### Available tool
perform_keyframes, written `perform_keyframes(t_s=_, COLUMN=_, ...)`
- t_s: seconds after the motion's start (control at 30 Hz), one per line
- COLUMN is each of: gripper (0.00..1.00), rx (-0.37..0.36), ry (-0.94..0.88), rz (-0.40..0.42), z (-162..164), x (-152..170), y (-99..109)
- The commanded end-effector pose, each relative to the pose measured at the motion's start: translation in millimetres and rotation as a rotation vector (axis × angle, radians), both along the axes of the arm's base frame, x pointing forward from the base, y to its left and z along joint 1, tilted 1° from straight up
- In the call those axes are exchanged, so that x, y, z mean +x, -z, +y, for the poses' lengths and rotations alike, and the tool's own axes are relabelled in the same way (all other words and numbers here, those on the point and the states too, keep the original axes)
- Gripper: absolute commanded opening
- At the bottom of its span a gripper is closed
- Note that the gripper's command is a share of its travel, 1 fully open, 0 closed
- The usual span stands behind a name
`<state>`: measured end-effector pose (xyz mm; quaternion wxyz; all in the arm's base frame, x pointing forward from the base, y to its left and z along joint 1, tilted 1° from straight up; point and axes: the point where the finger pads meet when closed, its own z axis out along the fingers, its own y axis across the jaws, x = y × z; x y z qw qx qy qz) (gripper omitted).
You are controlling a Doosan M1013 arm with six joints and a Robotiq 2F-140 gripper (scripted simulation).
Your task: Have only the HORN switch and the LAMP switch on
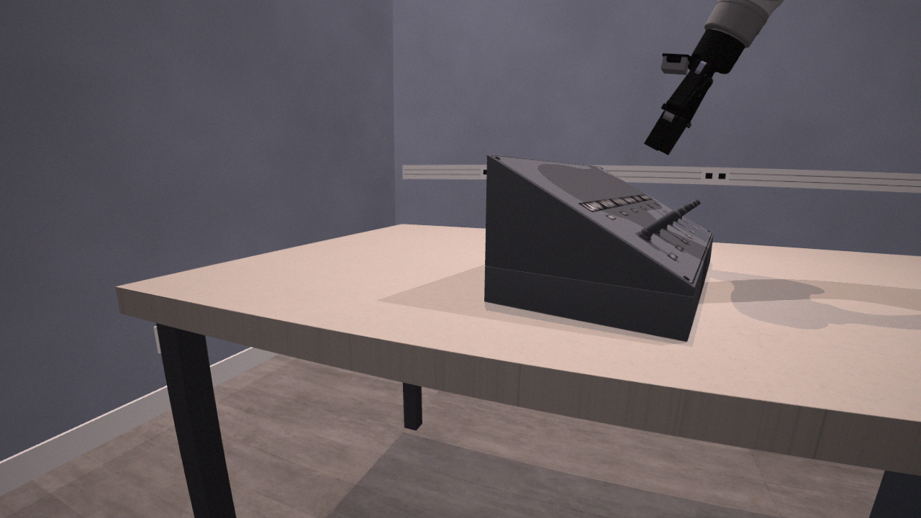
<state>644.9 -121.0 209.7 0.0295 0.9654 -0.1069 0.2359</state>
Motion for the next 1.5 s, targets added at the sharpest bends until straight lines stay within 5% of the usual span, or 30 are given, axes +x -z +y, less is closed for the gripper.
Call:
perform_keyframes(t_s=0.0, gripper=1.0, rx=0.004, ry=0.005, rz=-0.007, z=0, x=-1, y=-2)
perform_keyframes(t_s=0.83, gripper=1.0, rx=0.004, ry=0.005, rz=-0.007, z=0, x=-1, y=-2)
perform_keyframes(t_s=0.87, gripper=0.1, rx=0.004, ry=0.005, rz=-0.007, z=0, x=-1, y=-2)
perform_keyframes(t_s=1.47, gripper=0.1, rx=0.004, ry=0.005, rz=-0.007, z=4, x=-19, y=-43)
